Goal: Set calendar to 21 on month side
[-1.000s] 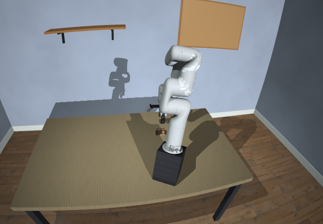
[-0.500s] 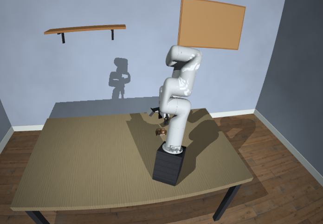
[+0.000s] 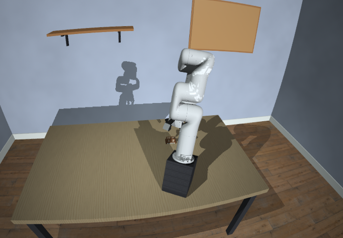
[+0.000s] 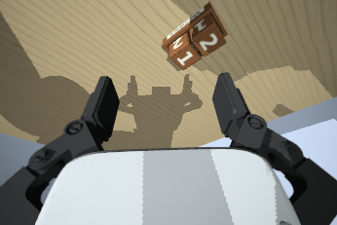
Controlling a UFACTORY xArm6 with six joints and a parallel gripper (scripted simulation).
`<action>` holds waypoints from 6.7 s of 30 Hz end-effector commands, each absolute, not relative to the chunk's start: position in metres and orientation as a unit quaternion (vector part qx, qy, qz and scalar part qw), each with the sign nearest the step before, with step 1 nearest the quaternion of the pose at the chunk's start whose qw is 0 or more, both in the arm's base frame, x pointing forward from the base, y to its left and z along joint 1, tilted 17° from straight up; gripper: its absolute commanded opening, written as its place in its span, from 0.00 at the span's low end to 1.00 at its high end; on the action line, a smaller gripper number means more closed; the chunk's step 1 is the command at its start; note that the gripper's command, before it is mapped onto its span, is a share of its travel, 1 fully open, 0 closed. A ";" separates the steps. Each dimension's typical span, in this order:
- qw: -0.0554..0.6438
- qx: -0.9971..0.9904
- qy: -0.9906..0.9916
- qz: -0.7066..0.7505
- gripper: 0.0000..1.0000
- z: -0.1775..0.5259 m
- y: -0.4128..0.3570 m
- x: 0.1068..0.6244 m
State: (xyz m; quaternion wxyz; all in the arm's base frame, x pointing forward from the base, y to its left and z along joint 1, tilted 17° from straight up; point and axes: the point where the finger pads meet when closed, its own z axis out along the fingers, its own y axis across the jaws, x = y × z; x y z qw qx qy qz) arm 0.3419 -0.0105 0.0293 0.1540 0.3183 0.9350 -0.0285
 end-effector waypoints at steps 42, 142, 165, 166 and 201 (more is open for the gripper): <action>0.145 0.216 0.965 -0.037 1.00 -0.029 -0.023 0.350; 0.145 0.216 0.965 -0.037 1.00 -0.023 -0.024 0.367; 0.145 0.216 0.965 -0.037 1.00 -0.012 -0.026 0.387; 0.145 0.216 0.965 -0.037 1.00 -0.012 -0.026 0.387; 0.145 0.216 0.965 -0.037 1.00 -0.012 -0.026 0.387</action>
